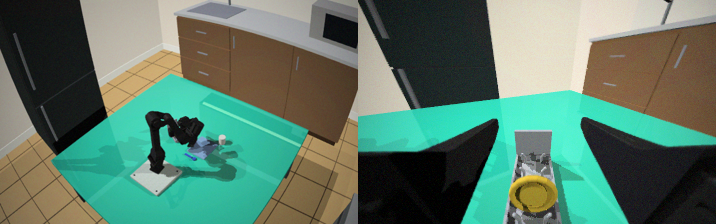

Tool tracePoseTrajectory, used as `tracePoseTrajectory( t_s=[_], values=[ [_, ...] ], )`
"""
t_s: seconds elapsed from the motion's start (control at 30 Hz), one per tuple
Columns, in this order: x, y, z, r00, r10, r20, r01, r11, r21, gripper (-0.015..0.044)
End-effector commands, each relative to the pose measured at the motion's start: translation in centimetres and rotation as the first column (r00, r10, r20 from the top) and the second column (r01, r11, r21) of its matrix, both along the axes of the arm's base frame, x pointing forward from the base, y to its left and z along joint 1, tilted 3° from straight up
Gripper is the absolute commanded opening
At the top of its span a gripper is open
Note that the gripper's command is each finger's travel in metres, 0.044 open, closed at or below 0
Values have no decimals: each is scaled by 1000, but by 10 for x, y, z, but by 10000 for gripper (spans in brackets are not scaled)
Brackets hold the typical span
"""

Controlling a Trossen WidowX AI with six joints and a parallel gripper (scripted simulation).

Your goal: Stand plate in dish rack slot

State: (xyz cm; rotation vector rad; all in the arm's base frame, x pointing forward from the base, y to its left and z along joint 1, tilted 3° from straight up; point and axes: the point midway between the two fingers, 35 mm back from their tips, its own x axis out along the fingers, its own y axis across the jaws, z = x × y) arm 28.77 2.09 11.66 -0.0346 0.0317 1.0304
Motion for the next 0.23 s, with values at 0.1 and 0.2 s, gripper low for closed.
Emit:
tracePoseTrajectory(
  t_s=[0.1,0.2],
  values=[
    [0,1,19,1000,-4,-12,4,1000,4,400],
    [8,-4,20,998,-40,-49,40,999,-3,400]
  ],
)
